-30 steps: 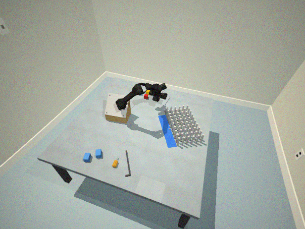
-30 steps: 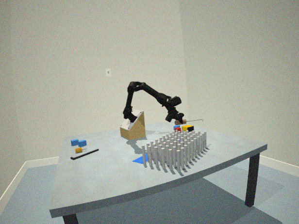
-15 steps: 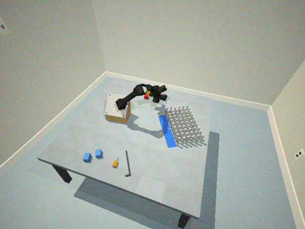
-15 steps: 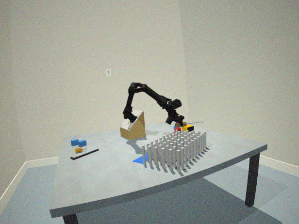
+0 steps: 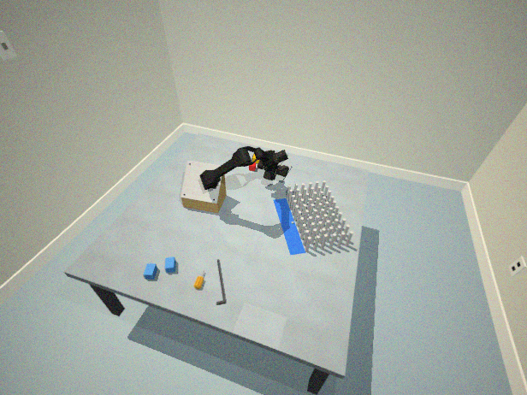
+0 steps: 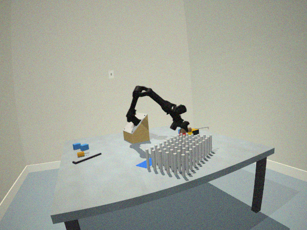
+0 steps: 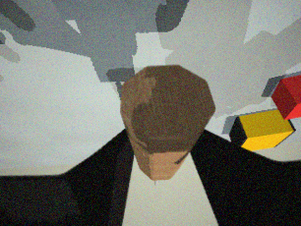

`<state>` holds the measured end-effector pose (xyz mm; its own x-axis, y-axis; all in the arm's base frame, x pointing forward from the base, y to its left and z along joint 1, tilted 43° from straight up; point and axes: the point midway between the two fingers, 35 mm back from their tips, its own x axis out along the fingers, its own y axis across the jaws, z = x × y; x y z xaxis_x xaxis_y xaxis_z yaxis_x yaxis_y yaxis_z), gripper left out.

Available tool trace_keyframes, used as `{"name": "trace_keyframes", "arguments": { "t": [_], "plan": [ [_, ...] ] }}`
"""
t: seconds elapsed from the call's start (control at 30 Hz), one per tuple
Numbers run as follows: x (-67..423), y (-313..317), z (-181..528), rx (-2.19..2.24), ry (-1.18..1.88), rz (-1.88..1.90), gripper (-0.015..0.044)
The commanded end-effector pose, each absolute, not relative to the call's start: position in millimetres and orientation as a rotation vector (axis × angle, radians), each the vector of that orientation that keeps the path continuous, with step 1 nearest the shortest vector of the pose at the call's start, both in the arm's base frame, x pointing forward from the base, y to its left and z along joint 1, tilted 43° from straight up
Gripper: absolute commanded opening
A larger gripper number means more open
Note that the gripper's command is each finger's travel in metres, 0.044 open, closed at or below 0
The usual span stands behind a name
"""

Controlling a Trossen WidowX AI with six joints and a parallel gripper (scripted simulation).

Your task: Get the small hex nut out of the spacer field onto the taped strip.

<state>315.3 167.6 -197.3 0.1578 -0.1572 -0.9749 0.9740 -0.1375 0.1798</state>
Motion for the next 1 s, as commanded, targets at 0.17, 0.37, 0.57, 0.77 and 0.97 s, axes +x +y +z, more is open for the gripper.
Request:
{"name": "trace_keyframes", "arguments": {
  "t": [0.17,0.37,0.57,0.77,0.97],
  "plan": [
    [314.7,160.9,-206.8,1.286,0.912,-1.249,0.0000],
    [314.4,155.3,-212.2,1.286,0.912,-1.249,0.0000],
    [314.0,149.8,-217.6,1.285,0.911,-1.250,0.0000],
    [313.4,144.2,-222.9,1.285,0.911,-1.250,0.0000],
    [312.6,138.7,-228.1,1.284,0.910,-1.250,0.0000]
  ]
}}
